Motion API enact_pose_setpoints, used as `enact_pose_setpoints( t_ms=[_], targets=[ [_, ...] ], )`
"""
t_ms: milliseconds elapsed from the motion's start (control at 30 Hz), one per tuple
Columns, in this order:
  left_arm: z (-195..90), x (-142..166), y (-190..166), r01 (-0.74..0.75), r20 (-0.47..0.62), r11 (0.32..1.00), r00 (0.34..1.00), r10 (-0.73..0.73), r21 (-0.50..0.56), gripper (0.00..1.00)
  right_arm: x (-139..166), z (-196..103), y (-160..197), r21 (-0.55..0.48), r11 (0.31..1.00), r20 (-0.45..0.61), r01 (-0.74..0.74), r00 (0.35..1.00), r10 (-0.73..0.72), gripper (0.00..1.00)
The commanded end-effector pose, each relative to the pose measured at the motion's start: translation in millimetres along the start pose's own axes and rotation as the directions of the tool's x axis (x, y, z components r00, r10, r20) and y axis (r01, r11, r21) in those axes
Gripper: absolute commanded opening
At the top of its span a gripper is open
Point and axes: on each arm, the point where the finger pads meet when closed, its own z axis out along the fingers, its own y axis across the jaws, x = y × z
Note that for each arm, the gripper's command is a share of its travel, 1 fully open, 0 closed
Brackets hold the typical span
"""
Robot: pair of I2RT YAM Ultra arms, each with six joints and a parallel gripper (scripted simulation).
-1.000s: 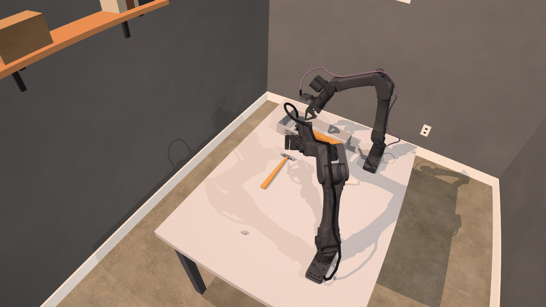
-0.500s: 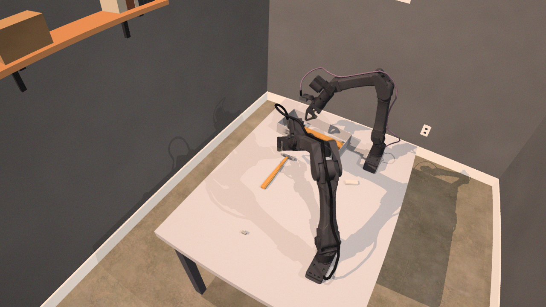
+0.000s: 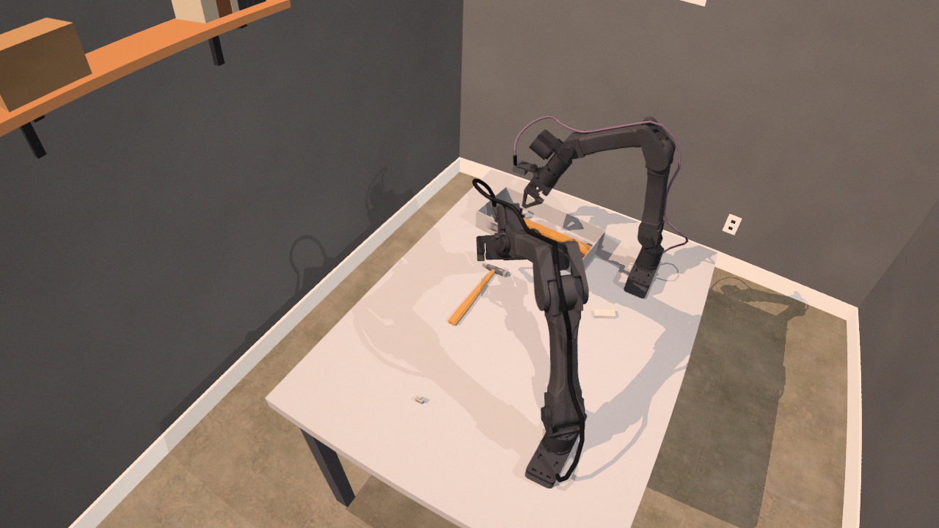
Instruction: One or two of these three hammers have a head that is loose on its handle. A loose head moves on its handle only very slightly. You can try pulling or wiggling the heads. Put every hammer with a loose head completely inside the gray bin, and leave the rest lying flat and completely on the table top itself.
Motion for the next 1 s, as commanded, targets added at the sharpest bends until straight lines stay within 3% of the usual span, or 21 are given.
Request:
enact_pose_setpoints(
  t_ms=[0,300,533,633,967],
  targets=[
    [-6.2,-12.7,-0.4,-0.002,0.021,1.0,1.0,0.002,0.0,1.0,-16.0,-4.0,-5.7,0.005,1.0,0.035,-0.004,0.999,0.004,1.0],
    [-8.4,-16.7,2.7,0.005,0.036,1.0,0.999,-0.005,-0.015,1.0,-17.0,-5.2,-5.6,0.005,1.0,0.039,-0.004,0.999,0.004,1.0],
    [-28.2,-23.0,22.5,0.042,0.106,0.996,0.994,-0.034,-0.073,1.0,-17.0,-5.2,-5.6,0.005,1.0,0.039,-0.004,0.999,0.004,1.0],
    [-54.4,-21.9,40.5,0.074,0.154,0.99,0.987,-0.055,-0.124,1.0,-17.0,-5.2,-5.6,0.005,1.0,0.039,-0.004,0.999,0.004,1.0],
    [-189.8,7.9,130.8,0.233,0.337,0.919,0.934,-0.12,-0.318,1.0,-17.0,-5.2,-5.6,0.005,1.0,0.039,-0.004,0.999,0.004,1.0]
  ],
)
